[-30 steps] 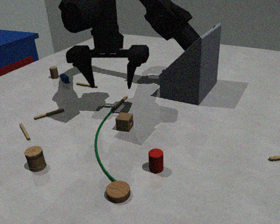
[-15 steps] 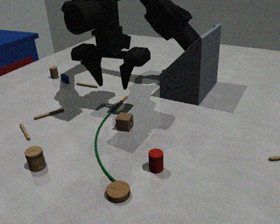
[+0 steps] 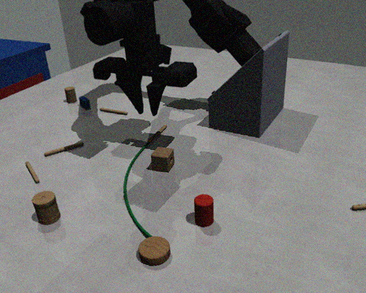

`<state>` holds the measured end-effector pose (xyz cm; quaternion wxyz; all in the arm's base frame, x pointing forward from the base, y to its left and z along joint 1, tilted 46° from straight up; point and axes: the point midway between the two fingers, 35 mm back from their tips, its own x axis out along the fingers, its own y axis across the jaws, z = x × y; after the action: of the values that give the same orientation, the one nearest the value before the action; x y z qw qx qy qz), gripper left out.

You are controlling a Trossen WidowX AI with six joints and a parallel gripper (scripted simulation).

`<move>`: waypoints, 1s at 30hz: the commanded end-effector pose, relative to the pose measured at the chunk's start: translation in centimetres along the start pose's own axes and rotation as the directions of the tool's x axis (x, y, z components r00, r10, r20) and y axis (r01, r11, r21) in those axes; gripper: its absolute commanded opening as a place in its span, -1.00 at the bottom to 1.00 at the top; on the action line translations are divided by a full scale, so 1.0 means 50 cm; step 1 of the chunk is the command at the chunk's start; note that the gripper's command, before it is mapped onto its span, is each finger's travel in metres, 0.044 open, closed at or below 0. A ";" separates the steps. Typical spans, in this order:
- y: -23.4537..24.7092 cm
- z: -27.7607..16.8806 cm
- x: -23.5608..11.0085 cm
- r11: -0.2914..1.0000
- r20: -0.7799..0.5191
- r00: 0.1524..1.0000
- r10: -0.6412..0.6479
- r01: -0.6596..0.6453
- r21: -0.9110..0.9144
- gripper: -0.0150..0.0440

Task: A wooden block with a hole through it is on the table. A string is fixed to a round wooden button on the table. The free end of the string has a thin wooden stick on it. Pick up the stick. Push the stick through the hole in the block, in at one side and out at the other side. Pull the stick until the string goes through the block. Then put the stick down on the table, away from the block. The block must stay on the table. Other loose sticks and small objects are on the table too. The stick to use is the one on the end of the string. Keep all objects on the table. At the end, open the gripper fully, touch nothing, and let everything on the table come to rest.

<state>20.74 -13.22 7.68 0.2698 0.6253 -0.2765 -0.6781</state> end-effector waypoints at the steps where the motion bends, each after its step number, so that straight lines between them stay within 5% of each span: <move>1: 0.001 0.002 0.002 1.000 0.003 1.000 0.004 -0.004 0.003 -0.08; 30: 0.000 -0.001 0.093 1.000 0.003 1.000 0.002 -0.002 0.003 -0.08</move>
<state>20.71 -16.26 4.99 0.2689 0.6263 -0.2826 -0.6750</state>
